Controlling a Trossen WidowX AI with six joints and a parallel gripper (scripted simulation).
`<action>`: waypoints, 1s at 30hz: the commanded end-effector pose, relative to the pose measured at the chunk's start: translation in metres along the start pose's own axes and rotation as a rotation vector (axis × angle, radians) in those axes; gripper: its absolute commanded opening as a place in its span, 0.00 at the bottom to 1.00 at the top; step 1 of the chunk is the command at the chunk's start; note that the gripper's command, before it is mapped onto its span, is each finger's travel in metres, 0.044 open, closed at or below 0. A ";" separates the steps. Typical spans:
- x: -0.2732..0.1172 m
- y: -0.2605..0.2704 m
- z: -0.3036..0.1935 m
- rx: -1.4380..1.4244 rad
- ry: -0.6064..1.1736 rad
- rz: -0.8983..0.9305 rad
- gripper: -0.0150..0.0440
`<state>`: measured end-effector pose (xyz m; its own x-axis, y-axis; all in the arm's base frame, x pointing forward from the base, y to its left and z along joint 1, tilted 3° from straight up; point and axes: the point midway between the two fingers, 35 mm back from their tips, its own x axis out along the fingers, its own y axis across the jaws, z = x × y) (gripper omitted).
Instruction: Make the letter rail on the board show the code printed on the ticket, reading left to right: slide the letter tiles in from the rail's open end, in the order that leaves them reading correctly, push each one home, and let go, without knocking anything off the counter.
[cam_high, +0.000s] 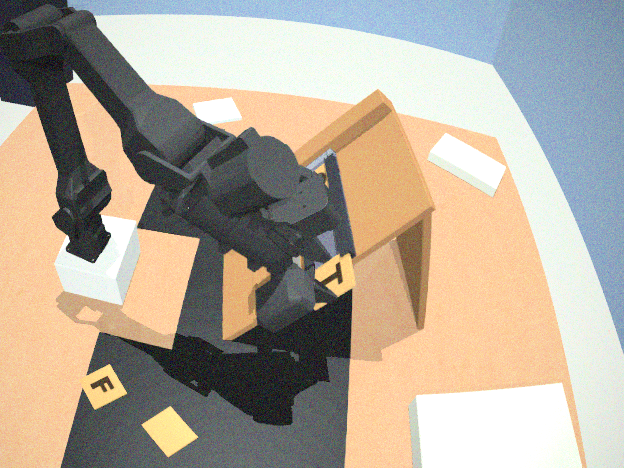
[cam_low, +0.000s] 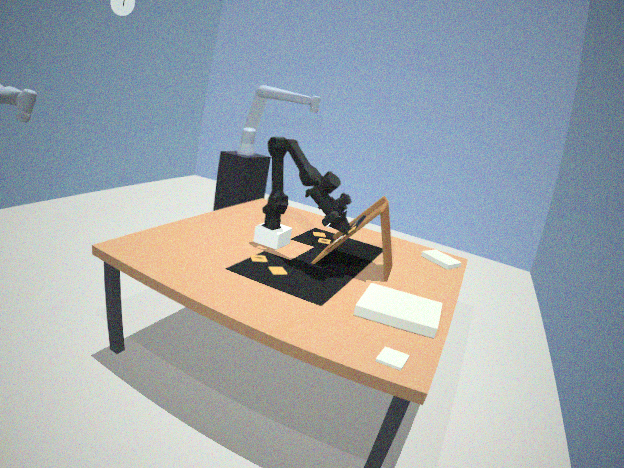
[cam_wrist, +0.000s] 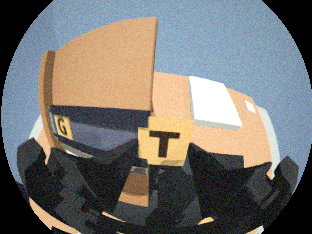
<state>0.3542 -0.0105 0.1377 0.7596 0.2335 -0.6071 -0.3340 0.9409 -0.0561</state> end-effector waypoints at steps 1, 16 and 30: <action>0.000 0.002 0.000 0.005 -0.002 -0.004 0.25; 0.000 0.010 0.000 0.005 -0.002 -0.004 0.25; 0.000 0.017 0.001 0.006 -0.002 -0.003 0.25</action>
<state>0.3493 0.0039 0.1371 0.7593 0.2341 -0.6072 -0.3341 0.9409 -0.0550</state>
